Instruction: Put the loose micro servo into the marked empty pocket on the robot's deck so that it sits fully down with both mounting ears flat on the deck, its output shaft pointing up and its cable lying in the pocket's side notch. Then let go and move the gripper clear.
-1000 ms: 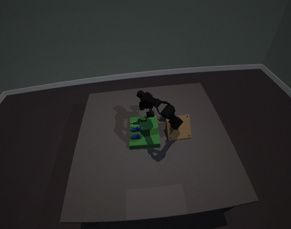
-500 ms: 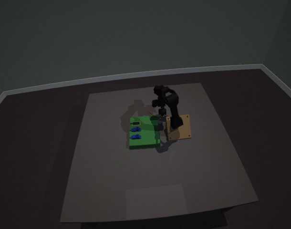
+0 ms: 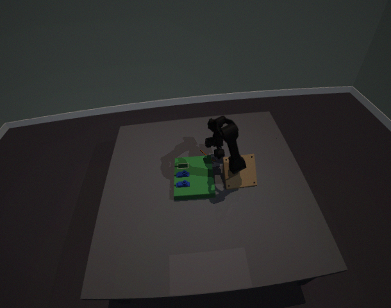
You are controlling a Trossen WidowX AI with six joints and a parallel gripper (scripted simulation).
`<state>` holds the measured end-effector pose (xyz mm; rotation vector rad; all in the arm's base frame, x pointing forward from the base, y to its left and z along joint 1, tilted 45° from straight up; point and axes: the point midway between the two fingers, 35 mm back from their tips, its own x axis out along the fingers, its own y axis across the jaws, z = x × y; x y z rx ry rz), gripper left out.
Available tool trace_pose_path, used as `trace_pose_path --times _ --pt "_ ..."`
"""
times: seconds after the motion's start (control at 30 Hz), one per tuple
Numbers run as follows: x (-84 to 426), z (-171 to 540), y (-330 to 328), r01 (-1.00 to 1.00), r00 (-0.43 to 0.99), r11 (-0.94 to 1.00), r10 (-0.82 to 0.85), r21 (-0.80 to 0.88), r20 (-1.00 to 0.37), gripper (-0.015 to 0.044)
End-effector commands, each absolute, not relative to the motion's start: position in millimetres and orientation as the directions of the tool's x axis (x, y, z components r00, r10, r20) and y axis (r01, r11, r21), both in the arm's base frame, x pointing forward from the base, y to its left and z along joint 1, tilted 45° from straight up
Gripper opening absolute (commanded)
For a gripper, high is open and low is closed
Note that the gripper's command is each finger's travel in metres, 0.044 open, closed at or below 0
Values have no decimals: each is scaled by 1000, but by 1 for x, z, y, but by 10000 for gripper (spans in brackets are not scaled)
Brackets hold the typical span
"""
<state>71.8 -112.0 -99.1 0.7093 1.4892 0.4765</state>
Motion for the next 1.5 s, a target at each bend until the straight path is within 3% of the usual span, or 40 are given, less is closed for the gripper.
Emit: trace_pose_path --times 0.0,0.47,0.87,1.1,1.2,1.47 --pt "72 -102 -108 141 55 713 687 687 -724 440" --pt "74 -115 -95 140 55 713 687 687 -724 440" --pt "74 -115 -95 140 55 713 687 687 -724 125" --pt "74 -115 -95 140 55 713 687 687 -724 78" --pt "73 -114 -97 142 55 714 686 686 -725 0" --pt "72 -83 -128 142 54 714 686 686 -725 0"
